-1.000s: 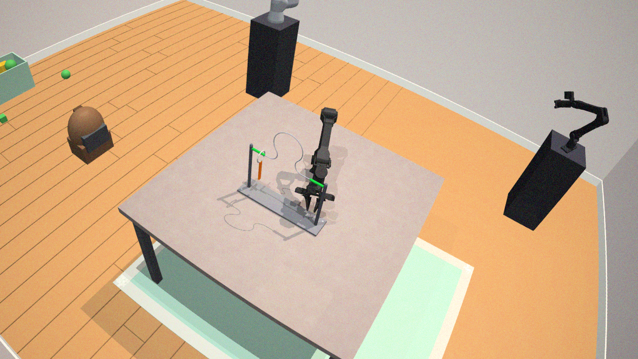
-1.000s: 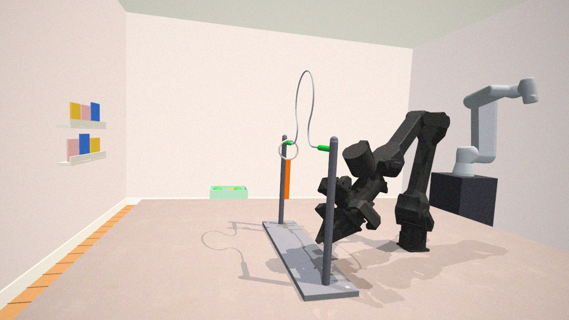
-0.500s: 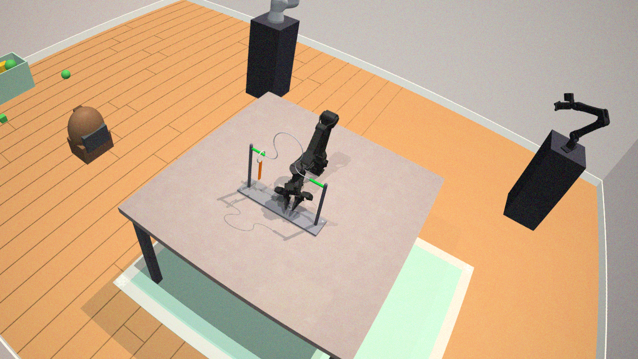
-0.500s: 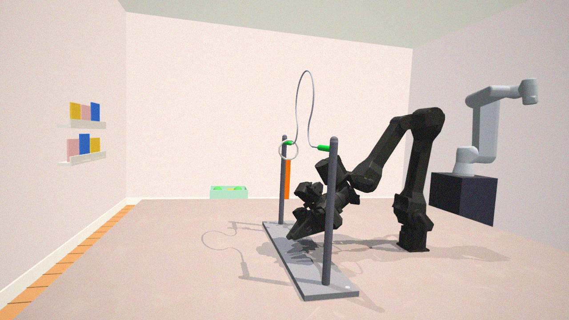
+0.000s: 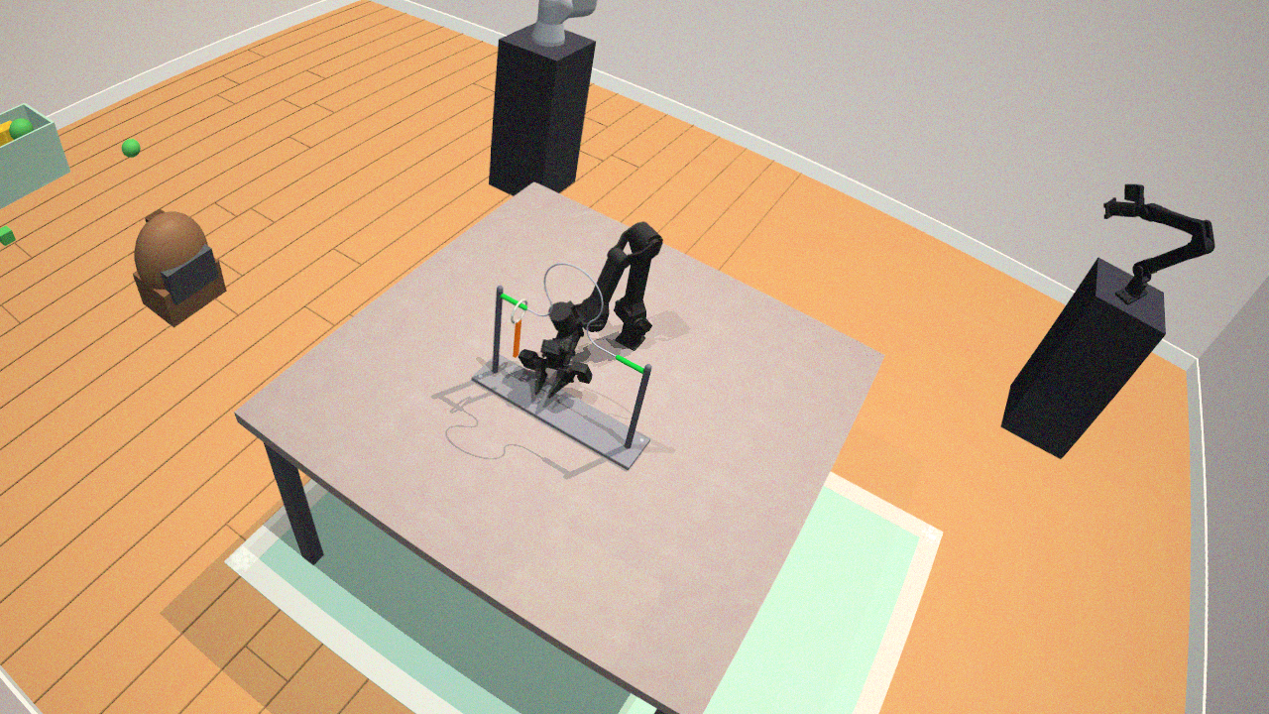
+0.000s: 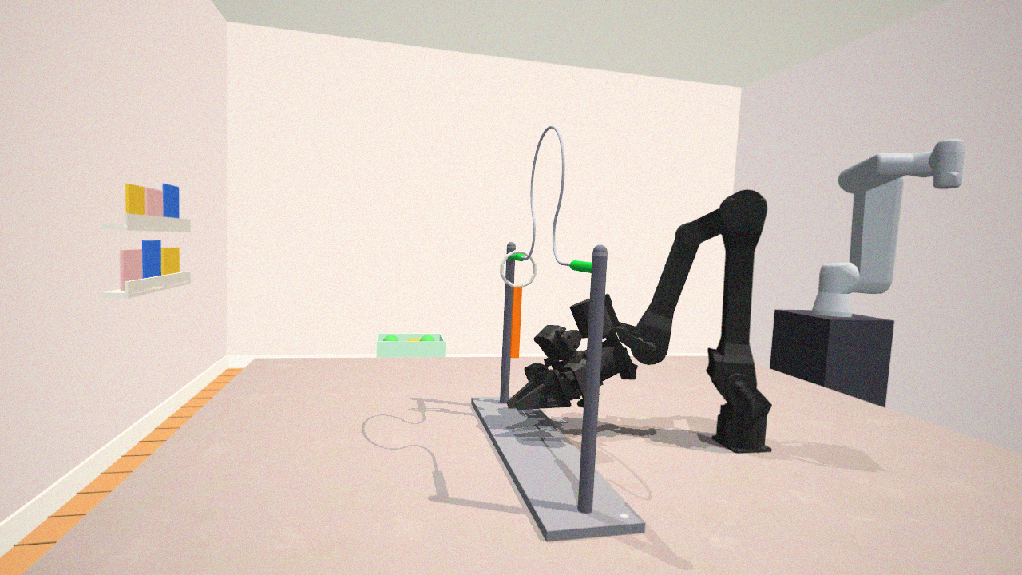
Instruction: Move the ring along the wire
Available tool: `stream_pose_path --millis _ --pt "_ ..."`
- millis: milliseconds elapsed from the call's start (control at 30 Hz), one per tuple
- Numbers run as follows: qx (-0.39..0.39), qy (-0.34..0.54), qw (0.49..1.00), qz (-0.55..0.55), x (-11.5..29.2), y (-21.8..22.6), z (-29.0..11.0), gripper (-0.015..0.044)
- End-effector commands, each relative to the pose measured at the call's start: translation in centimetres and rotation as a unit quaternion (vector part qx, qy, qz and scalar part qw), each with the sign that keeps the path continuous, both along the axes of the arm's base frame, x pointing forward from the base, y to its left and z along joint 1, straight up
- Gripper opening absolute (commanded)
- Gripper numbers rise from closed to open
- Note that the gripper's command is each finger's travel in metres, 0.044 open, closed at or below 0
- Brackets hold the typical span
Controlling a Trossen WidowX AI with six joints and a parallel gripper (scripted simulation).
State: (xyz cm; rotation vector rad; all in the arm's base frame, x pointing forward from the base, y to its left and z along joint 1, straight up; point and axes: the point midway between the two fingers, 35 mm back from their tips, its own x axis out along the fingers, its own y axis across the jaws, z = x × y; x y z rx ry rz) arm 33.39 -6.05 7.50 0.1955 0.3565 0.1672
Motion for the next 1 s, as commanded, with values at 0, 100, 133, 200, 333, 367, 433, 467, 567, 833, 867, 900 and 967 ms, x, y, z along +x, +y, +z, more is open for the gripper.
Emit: stream_pose_path --millis 0,100,133,200,333,367,433,467,567,833,867,900,967 --pt "-0.019 -0.024 1.0 -0.006 -1.5 -2.1 -0.4 0.016" --pt "-0.038 -0.045 0.998 -0.012 -2.6 -3.6 -0.3 0.016" --pt "-0.044 -0.052 0.998 -0.014 -3.1 -4.1 -0.3 0.016" --pt "-0.056 -0.065 0.996 -0.019 -3.9 -5.1 -0.3 0.016" --pt "-0.082 -0.09 0.992 -0.029 -5.8 -6.7 -0.2 0.016" --pt "-0.089 -0.096 0.991 -0.032 -6.3 -7.0 -0.1 0.016" --pt "-0.1 -0.105 0.989 -0.037 -7.3 -7.7 -0.1 0.016" --pt "-0.105 -0.11 0.988 -0.039 -7.8 -8.0 0.0 0.016" --pt "-0.124 -0.123 0.984 -0.046 -9.2 -8.7 0.1 0.016" --pt "-0.167 -0.147 0.973 -0.061 -12.4 -9.8 0.4 0.016" --pt "-0.167 -0.147 0.973 -0.061 -12.4 -9.8 0.4 0.016" --pt "-0.166 -0.148 0.973 -0.061 -12.3 -9.8 0.5 0.016" --pt "-0.159 -0.15 0.974 -0.063 -11.7 -10.0 1.0 0.016"
